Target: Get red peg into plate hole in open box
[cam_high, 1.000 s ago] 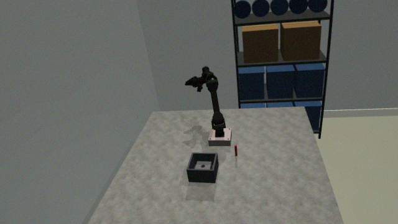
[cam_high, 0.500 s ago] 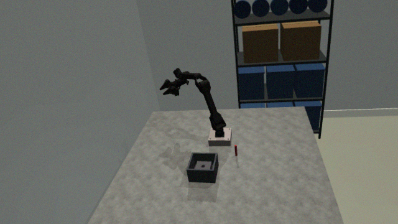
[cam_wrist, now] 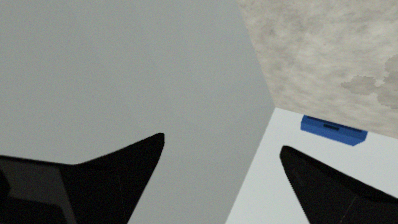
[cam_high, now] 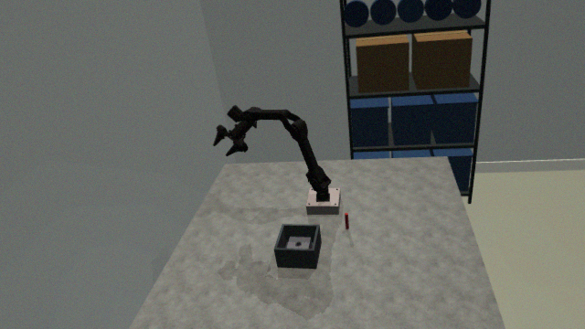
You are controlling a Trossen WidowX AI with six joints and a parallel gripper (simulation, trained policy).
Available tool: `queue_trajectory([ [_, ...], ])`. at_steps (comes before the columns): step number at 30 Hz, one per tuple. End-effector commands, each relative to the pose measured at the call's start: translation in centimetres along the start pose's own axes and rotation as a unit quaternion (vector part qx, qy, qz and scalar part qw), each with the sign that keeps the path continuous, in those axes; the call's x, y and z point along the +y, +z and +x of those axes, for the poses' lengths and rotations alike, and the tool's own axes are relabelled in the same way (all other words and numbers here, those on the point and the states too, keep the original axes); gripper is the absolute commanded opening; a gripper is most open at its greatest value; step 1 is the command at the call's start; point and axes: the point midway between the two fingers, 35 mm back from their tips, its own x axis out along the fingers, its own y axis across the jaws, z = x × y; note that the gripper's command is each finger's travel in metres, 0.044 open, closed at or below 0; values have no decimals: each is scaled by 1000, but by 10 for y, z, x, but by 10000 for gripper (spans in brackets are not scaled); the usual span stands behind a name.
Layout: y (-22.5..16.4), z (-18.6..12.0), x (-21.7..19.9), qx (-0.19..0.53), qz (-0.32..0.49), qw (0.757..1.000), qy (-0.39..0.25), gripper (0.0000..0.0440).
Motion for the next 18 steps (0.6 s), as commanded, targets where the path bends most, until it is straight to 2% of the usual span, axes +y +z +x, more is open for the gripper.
queue_trajectory([
  [1,-32,20,-26,-6,-58,998,-30,440],
  [9,-90,58,-93,-9,-177,979,-103,440],
  [18,-147,76,-177,5,-310,935,-174,440],
])
